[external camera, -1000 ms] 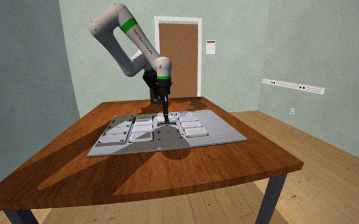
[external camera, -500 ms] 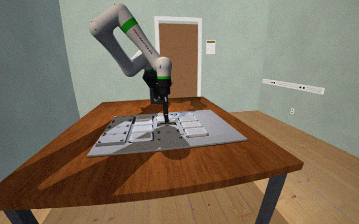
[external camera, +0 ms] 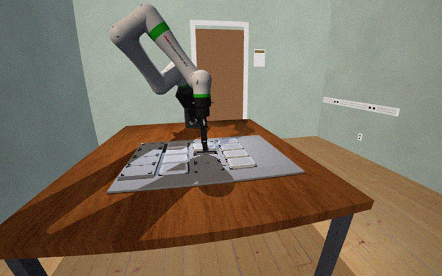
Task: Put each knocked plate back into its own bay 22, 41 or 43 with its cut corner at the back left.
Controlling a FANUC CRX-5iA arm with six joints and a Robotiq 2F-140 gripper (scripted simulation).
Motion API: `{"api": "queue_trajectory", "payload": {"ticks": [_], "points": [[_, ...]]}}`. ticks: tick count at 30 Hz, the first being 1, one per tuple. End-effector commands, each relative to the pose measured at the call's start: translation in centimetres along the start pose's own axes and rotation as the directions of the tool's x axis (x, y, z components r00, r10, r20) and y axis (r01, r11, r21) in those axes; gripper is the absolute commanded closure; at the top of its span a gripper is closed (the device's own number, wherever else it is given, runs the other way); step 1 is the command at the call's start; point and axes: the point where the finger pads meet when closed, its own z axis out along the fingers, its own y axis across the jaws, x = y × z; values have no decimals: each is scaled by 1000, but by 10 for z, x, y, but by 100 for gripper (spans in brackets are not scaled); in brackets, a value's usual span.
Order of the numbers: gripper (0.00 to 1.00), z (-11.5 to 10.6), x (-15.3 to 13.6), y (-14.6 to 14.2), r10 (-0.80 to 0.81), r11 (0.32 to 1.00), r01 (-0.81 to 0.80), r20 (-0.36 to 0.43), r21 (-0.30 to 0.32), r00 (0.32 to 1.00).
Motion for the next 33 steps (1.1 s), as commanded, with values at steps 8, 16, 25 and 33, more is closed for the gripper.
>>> {"api": "queue_trajectory", "payload": {"ticks": [8, 16, 25, 33], "points": [[90, 0, 0, -1, 0, 1000, 0, 1, 1, 1000], [90, 2, 0, 0, 0, 1000, 0, 1, 1, 1000], [90, 4, 0, 0, 0, 1000, 0, 1, 1, 1000], [90, 7, 0, 0, 0, 1000, 0, 1, 1, 1000]]}}
